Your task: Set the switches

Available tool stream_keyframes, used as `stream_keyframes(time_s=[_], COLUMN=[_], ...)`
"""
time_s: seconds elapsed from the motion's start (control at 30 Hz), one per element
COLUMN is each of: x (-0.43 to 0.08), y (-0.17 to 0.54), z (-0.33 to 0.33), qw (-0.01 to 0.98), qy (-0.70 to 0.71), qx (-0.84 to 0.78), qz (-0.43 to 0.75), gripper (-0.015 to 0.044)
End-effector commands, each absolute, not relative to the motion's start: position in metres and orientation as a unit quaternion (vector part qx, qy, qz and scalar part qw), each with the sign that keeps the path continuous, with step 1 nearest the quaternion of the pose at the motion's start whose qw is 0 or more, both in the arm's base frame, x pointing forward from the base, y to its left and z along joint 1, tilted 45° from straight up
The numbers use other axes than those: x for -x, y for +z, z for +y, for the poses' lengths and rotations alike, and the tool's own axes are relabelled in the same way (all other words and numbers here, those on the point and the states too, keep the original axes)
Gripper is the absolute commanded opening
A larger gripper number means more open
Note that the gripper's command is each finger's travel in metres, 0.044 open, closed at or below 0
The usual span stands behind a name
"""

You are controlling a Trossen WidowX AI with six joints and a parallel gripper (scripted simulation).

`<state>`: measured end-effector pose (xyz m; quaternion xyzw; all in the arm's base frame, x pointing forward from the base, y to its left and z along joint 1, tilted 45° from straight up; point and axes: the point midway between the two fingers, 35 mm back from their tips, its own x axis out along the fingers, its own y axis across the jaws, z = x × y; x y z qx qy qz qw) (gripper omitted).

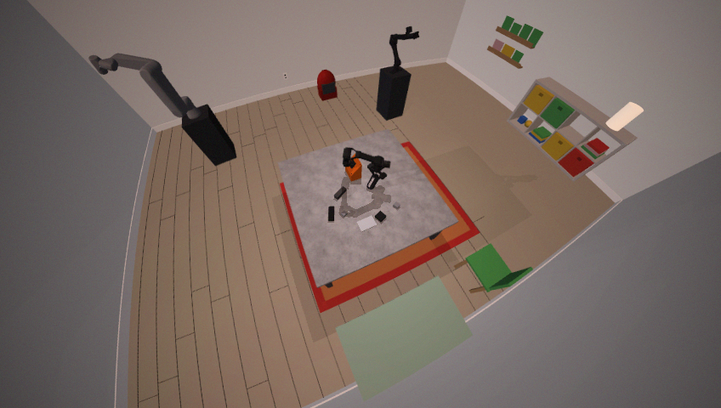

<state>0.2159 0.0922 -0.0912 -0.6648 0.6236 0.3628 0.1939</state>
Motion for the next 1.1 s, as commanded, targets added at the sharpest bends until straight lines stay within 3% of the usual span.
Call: stream_keyframes(time_s=[0.0, 1.07], x=[-0.213, -0.207], y=[-0.097, -0.121], z=[0.090, 0.095], qw=[0.190, 0.190], qy=[0.362, 0.362], qx=[0.661, 0.661], qz=[0.629, 0.629], gripper=[0.0338, 0.0338])
